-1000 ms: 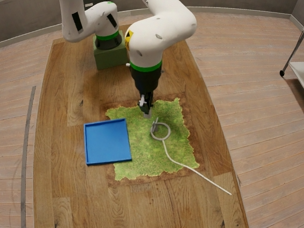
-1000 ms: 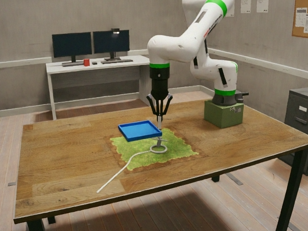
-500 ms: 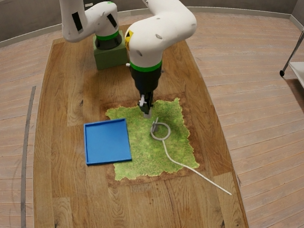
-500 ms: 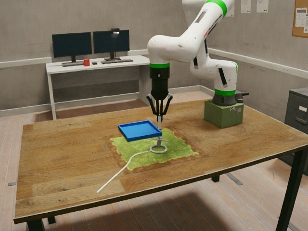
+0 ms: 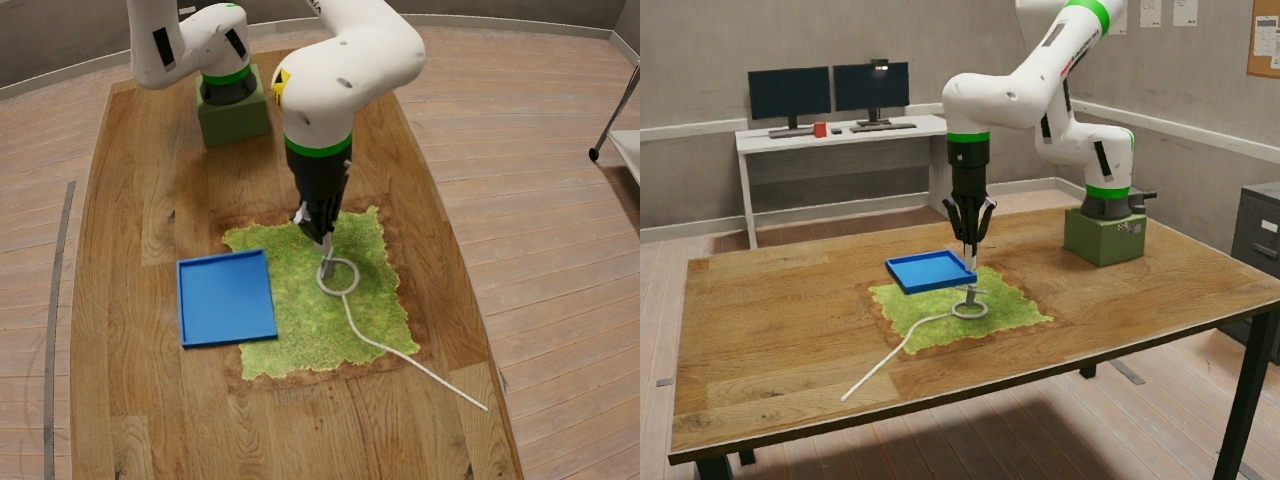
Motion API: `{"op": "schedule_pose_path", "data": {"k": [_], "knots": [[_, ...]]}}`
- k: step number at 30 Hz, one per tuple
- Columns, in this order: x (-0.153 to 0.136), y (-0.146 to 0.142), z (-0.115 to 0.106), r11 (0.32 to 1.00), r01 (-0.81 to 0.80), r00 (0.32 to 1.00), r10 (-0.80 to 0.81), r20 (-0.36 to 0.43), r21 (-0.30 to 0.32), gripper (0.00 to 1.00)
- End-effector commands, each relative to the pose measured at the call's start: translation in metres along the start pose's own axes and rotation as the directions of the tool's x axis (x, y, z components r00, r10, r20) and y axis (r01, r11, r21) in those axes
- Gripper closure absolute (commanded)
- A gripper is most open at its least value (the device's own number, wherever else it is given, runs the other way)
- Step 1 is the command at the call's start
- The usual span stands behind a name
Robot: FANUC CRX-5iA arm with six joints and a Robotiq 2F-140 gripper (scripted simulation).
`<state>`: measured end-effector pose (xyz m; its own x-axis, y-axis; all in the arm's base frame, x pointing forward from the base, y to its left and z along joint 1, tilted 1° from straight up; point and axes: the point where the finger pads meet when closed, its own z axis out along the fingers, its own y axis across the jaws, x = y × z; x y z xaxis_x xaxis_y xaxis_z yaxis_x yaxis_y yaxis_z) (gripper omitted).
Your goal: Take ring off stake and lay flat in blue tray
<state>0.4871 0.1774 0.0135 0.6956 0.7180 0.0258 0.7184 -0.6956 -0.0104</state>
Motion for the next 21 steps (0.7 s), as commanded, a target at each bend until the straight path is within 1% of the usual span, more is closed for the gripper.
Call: {"op": "schedule_pose_path", "data": {"k": [1,4,7,12,14,15,18,19,21], "knots": [[0.024,-0.007,-0.001,0.961,-0.275,0.961,0.275,0.001,-0.016,0.9],[0.04,-0.013,0.0,0.916,-0.401,0.916,0.401,-0.004,-0.009,0.9],[0.053,-0.018,0.0,0.856,-0.518,0.856,0.518,-0.008,0.0,0.9],[0.066,-0.023,0.001,0.724,-0.689,0.724,0.689,-0.01,0.01,0.9],[0.066,-0.023,0.001,0.724,-0.689,0.724,0.689,-0.01,0.01,0.9],[0.067,-0.024,0.001,0.629,-0.777,0.629,0.777,-0.009,0.01,0.9],[0.067,-0.024,0.001,0.536,-0.844,0.536,0.844,-0.008,0.006,0.9],[0.067,-0.024,0.001,0.499,-0.867,0.498,0.867,-0.009,0.002,0.85],[0.067,-0.024,0.001,0.421,-0.907,0.421,0.907,-0.011,-0.007,0.85]]}}
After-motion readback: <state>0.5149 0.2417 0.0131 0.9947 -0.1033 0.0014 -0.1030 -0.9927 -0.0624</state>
